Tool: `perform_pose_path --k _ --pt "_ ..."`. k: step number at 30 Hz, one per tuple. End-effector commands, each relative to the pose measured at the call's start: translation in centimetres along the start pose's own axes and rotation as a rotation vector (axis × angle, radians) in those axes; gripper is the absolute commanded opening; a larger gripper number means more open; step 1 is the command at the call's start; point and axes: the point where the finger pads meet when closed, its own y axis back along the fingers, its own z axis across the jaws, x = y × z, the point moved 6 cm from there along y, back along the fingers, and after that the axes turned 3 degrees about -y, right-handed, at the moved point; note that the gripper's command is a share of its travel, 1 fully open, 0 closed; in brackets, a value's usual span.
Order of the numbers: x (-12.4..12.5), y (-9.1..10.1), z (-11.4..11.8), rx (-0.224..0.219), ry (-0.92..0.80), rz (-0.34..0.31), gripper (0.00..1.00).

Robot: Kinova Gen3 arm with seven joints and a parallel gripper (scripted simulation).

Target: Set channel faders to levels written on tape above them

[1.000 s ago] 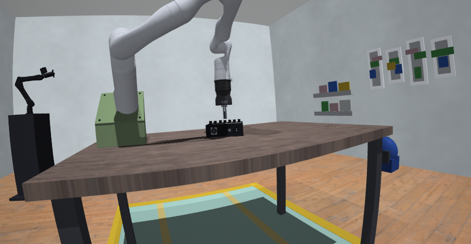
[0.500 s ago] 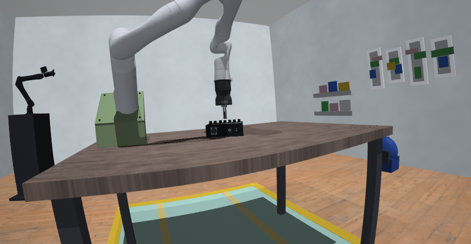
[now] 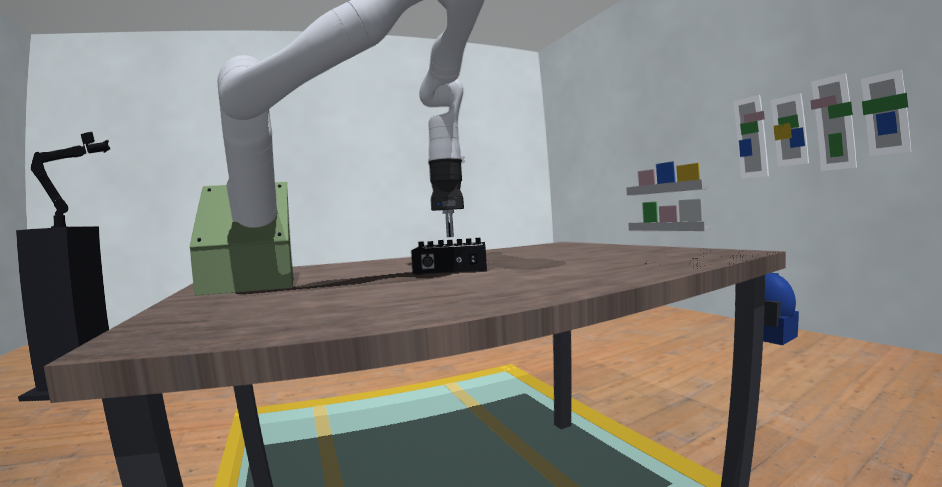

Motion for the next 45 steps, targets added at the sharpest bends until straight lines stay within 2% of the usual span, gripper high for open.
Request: perform_pose_path --k 1,26,45 --pt "0.0 0.1 0.0 -0.001 0.0 0.002 0.0" --pt "0.0 -1.0 0.0 -0.001 0.0 0.002 0.0" --pt "0.0 -1.1 0.0 -0.001 0.0 0.002 0.0"
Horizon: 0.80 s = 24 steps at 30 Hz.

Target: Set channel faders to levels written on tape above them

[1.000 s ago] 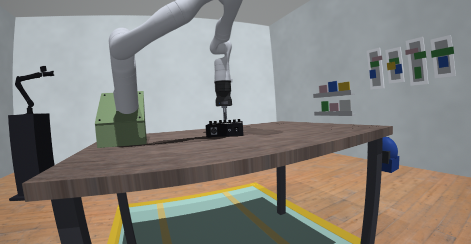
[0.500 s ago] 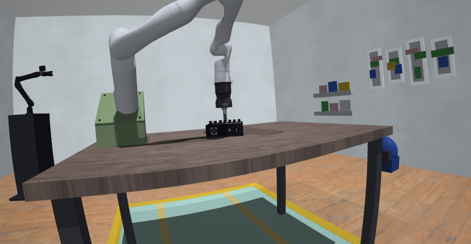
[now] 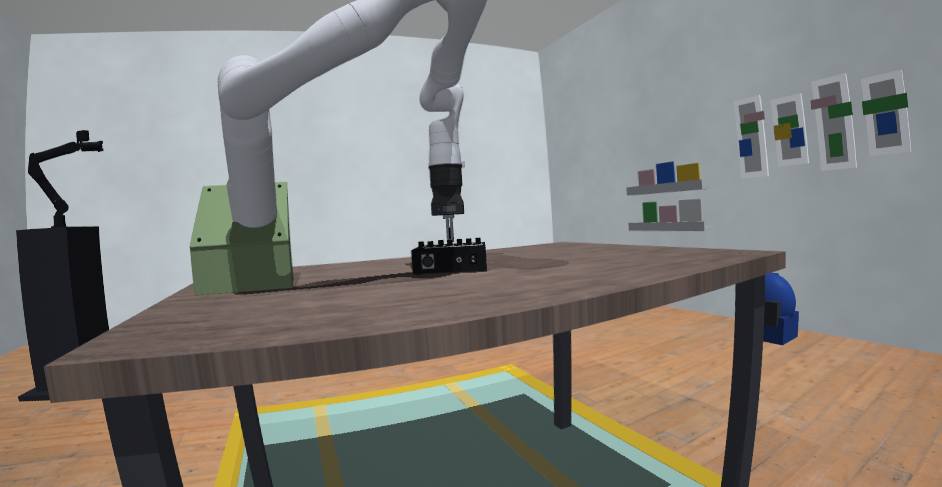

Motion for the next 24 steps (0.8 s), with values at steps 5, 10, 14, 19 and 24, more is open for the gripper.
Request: perform_pose_path --k 5,10,14,19,24 --pt "0.01 0.1 0.03 -0.001 0.0 0.002 0.0" --pt "-0.02 0.1 0.03 -0.001 0.0 0.002 0.0" --pt "-0.1 0.1 0.04 -0.001 0.0 0.002 0.0" --pt "-0.25 0.1 0.04 -0.001 0.0 0.002 0.0" --pt "-0.45 0.1 0.05 -0.001 0.0 0.002 0.0"
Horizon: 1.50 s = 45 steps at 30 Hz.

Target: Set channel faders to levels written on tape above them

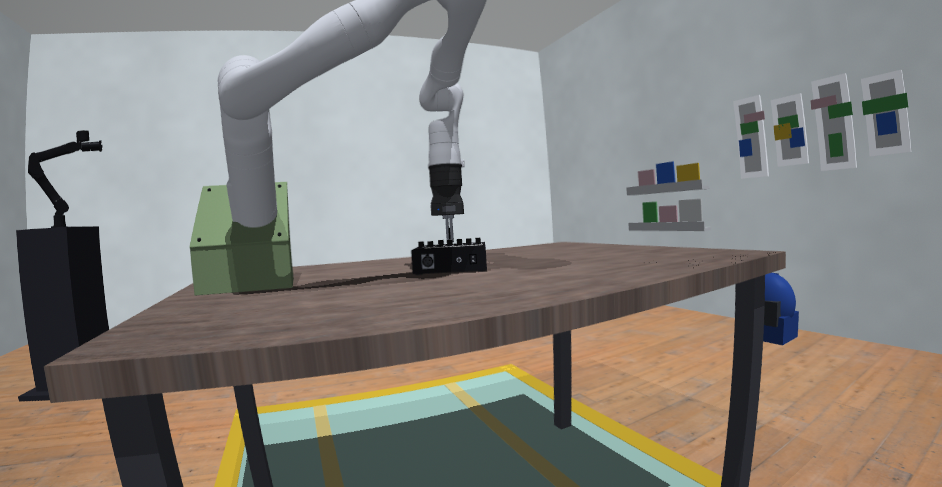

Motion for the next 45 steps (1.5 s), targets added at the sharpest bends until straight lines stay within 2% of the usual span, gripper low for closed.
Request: perform_pose_path --k 1,45 --pt "-0.1 0.1 0.1 -0.001 -0.001 0.002 0.0" --pt "-2.2 0.1 0.2 -0.001 -0.001 0.002 0.0"
